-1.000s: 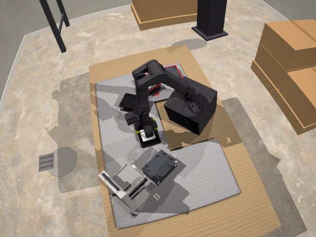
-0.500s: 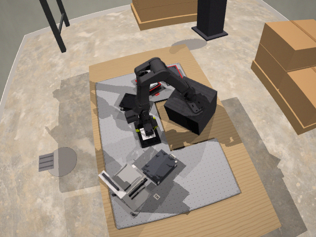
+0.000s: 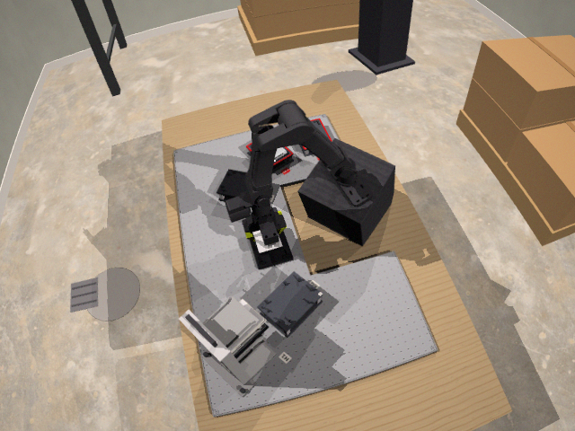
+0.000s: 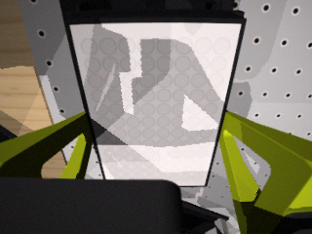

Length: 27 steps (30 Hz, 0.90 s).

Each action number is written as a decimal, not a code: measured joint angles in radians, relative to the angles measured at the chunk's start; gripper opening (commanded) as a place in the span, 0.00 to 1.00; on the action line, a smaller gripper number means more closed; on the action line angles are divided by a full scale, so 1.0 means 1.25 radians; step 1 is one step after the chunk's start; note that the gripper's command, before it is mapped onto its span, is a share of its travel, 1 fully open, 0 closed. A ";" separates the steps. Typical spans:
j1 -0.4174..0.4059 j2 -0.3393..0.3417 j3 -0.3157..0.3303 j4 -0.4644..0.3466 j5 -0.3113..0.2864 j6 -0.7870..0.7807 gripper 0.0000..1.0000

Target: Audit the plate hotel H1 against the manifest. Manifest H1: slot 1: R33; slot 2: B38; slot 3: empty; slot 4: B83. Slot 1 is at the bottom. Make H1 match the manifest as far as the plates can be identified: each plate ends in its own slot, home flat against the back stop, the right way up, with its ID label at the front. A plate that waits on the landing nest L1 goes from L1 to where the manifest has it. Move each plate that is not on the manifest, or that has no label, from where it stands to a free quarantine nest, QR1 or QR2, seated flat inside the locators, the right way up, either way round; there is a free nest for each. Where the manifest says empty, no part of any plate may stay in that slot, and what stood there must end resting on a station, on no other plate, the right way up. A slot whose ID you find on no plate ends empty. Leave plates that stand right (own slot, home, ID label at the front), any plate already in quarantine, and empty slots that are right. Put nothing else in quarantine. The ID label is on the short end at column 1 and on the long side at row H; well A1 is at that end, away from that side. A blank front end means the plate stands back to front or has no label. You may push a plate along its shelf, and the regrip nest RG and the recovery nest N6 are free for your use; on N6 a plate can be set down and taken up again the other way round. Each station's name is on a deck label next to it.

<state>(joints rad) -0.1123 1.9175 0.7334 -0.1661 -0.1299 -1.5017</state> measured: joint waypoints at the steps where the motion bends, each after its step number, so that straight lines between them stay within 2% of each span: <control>1: 0.000 -0.002 0.000 -0.002 0.000 0.000 0.86; 27: -0.011 -0.084 0.000 -0.086 -0.001 -0.011 0.86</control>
<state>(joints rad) -0.1261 1.8126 0.7330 -0.2737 -0.1310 -1.5154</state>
